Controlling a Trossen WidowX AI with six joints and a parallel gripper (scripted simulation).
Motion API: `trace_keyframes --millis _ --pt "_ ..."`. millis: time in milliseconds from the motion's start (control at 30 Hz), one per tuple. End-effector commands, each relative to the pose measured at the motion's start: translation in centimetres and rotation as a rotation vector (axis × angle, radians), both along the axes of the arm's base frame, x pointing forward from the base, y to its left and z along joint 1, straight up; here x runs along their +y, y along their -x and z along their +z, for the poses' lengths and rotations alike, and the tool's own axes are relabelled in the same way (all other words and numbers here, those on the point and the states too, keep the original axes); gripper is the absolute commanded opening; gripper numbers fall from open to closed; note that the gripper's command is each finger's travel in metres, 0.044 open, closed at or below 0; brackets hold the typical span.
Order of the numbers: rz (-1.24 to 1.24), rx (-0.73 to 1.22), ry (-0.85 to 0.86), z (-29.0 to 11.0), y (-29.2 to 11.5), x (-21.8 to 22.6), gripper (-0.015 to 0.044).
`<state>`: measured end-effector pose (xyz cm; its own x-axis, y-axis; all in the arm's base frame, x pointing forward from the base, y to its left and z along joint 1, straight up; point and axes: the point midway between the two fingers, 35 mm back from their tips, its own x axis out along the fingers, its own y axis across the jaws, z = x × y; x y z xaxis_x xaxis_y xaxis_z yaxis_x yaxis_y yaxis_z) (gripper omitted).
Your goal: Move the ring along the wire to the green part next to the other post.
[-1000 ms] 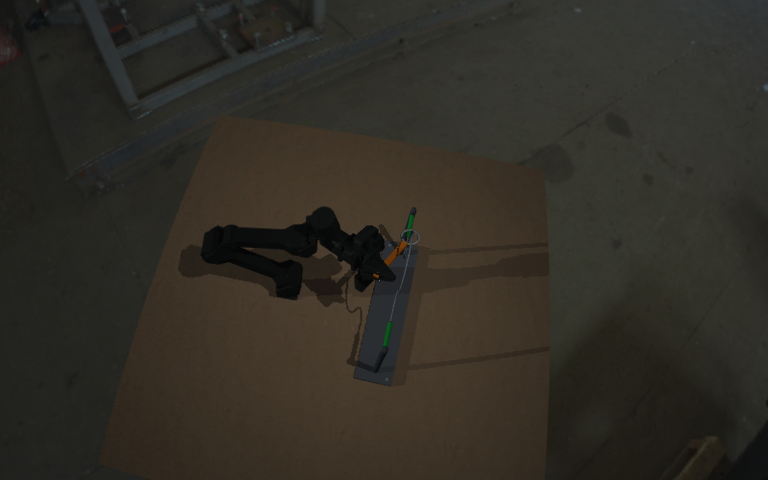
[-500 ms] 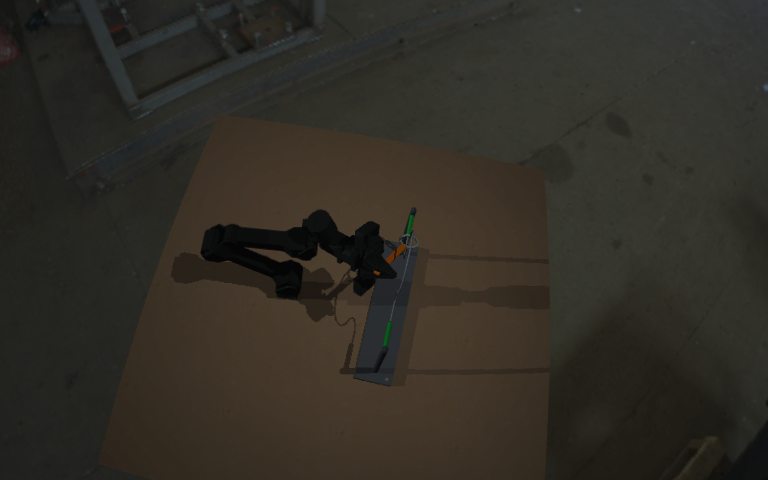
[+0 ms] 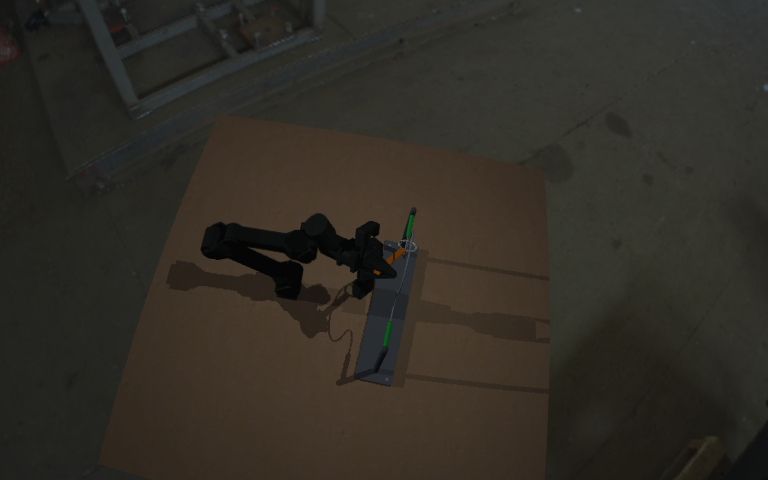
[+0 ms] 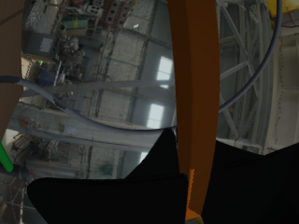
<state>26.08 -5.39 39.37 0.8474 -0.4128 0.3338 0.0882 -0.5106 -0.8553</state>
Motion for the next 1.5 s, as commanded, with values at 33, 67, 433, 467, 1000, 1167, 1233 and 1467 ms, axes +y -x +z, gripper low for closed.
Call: trace_keyframes --millis 33,67,433,467,1000,1167,1233,1467 --pt "-0.001 0.003 0.014 -0.4 0.0 -0.2 -0.015" --pt "-0.001 0.003 0.013 -0.5 0.0 -0.3 -0.015" --pt "-0.043 -0.022 -0.055 -2.0 0.5 -0.9 -0.015" --pt "-0.055 -0.028 -0.074 -2.3 0.7 -0.9 -0.015" --pt "-0.08 -0.049 -0.436 -7.9 1.0 -2.2 -0.015" --pt "-0.08 -0.052 -0.56 -9.7 0.9 -2.1 -0.015" --pt "-0.08 -0.053 -0.61 -10.4 0.9 -2.1 -0.015" --pt "-0.08 -0.056 -0.78 -12.9 0.9 -1.5 -0.015"
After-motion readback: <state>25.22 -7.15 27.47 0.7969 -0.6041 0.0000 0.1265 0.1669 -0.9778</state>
